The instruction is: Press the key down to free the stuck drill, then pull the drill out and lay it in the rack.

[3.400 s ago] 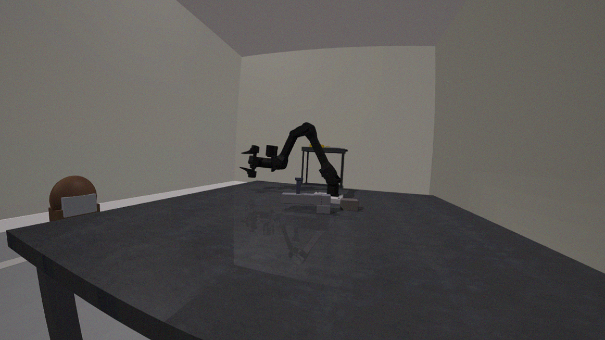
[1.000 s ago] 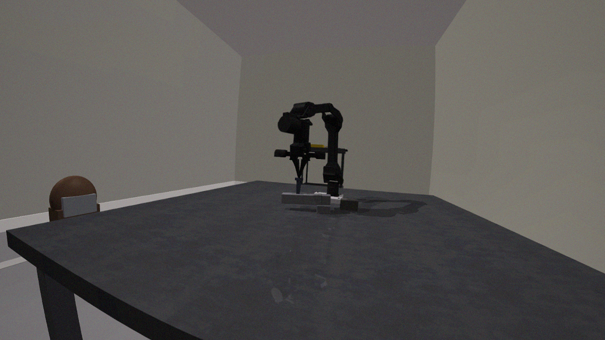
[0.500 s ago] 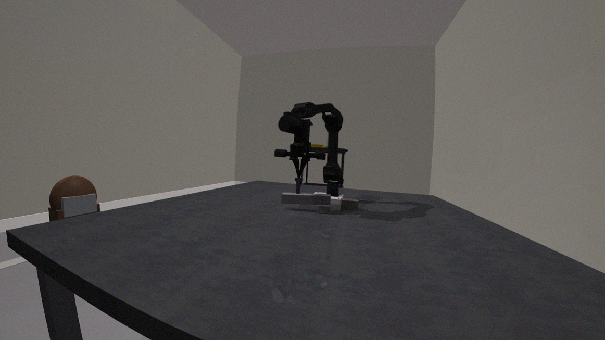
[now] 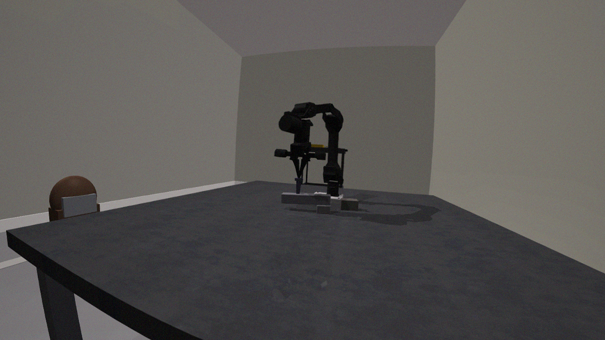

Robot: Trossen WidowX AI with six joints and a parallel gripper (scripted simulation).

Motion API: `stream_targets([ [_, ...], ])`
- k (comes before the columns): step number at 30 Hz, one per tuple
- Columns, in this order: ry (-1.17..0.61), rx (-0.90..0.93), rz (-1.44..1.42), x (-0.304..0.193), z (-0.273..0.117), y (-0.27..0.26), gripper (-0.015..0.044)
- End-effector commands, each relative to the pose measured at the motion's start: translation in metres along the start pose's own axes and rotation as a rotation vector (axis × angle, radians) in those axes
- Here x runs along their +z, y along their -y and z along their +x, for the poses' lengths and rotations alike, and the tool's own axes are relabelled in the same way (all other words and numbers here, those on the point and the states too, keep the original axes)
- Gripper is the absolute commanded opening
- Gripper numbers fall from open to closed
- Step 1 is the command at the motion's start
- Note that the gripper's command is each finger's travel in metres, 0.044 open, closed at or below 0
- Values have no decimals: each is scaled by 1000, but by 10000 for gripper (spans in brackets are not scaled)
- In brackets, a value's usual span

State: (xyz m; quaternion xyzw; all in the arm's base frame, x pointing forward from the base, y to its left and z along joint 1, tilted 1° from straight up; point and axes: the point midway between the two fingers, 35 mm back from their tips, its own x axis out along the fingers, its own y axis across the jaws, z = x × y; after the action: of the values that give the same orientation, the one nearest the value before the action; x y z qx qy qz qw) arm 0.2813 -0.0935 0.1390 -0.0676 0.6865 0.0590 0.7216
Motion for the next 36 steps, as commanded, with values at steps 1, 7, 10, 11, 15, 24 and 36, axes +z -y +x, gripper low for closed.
stream_targets([
  [1, -33, 7, 6, -6, 12, 2, 0],
  [7, -33, 7, 6, -7, 13, 2, 0],
  [10, -33, 7, 6, -8, 14, 2, 0],
  [11, -33, 7, 6, -8, 15, 2, 0],
  [15, -33, 7, 6, -8, 16, 2, 0],
  [24, -33, 7, 6, -8, 19, 2, 0],
  [36, -33, 7, 6, -9, 24, 2, 0],
])
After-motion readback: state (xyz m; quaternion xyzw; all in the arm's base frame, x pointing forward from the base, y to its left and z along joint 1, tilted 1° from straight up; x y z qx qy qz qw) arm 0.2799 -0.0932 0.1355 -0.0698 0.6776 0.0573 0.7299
